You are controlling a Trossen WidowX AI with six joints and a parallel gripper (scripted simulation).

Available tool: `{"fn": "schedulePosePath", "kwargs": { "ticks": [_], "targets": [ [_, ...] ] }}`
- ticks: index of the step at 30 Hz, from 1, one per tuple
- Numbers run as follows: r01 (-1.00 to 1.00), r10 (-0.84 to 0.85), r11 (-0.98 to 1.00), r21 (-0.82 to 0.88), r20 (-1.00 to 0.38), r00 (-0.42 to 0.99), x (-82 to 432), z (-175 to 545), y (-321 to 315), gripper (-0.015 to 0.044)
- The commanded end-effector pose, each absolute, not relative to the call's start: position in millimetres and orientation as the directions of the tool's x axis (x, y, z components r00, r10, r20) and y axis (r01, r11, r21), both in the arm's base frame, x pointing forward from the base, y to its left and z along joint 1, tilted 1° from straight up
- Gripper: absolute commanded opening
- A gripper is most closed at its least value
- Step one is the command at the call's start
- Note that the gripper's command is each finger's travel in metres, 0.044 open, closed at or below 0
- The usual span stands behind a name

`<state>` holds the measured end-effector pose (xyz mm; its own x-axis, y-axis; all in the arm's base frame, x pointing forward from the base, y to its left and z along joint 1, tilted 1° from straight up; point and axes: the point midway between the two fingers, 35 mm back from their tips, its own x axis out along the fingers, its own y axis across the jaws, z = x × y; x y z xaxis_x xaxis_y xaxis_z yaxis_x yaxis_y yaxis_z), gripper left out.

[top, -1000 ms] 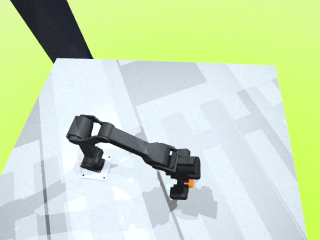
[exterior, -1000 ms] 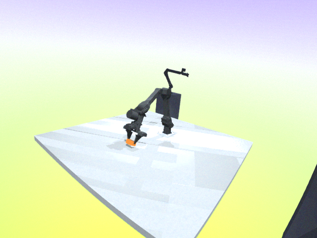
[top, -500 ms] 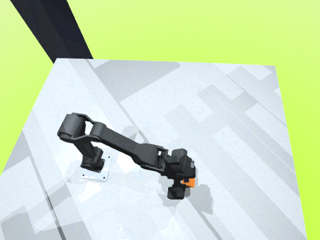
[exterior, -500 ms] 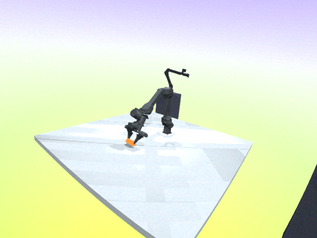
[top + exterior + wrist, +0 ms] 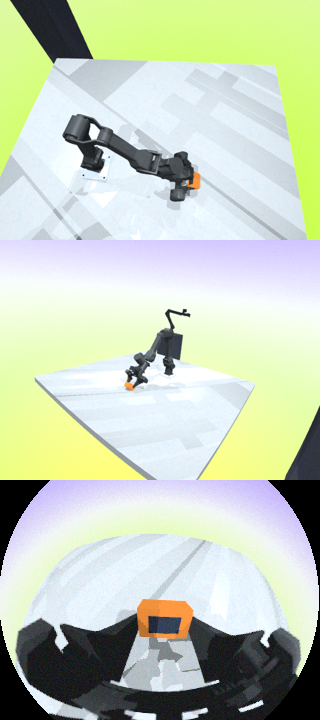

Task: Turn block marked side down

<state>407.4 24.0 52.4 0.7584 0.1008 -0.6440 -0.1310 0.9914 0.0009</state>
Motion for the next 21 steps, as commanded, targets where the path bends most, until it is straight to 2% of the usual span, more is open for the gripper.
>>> {"fn": "schedulePosePath", "kwargs": {
  "ticks": [1, 21],
  "targets": [
    [-0.131, 0.108, 0.991, 0.007, -0.615, 0.781, 404, 43, 24, 0.0],
    [-0.136, 0.127, 0.991, 0.005, -0.381, 0.916, 386, 44, 24, 0.0]
  ]
}}
